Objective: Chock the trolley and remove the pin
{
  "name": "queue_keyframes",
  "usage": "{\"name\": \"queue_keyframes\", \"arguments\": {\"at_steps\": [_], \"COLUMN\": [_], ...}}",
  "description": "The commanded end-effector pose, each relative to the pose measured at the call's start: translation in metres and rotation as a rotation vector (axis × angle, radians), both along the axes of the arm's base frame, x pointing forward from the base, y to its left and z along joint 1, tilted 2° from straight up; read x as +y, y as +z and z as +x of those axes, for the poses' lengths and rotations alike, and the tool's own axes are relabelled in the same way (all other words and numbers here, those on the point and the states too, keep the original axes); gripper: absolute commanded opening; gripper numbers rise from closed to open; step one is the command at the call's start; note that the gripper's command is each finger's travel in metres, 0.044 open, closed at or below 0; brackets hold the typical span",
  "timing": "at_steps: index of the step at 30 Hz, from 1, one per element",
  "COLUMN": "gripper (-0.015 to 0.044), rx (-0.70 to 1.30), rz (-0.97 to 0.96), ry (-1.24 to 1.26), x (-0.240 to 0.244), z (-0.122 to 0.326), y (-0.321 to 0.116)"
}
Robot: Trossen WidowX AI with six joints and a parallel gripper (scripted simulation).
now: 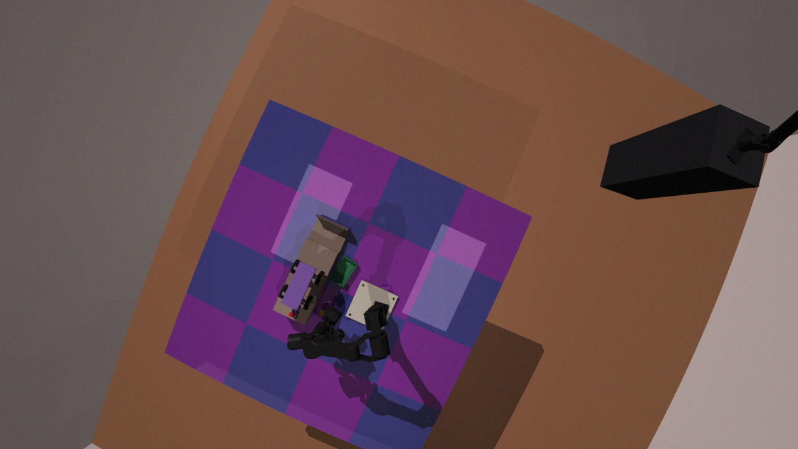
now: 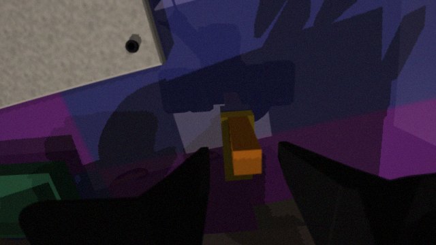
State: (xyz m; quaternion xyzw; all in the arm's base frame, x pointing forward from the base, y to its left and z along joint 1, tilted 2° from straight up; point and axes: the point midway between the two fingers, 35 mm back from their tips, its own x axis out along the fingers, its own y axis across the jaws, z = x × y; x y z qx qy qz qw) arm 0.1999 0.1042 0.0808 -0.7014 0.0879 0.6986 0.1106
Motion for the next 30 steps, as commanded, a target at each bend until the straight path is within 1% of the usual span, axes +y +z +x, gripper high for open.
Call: {"name": "queue_keyframes", "arguments": {"at_steps": [1, 20, 25, 30], "gripper": [0.019, 0.019, 0.0059, 0.0025], "rx": [0.003, 0.003, -0.002, -0.002], "rz": [0.003, 0.003, 0.001, 0.001], "ry": [0.0, 0.0, 0.003, 0.003], "x": [0.001, 0.001, 0.001, 0.001], "z": [0.0, 0.0, 0.0, 0.0], "y": [-0.003, -0.028, -0.024, -0.024]}}
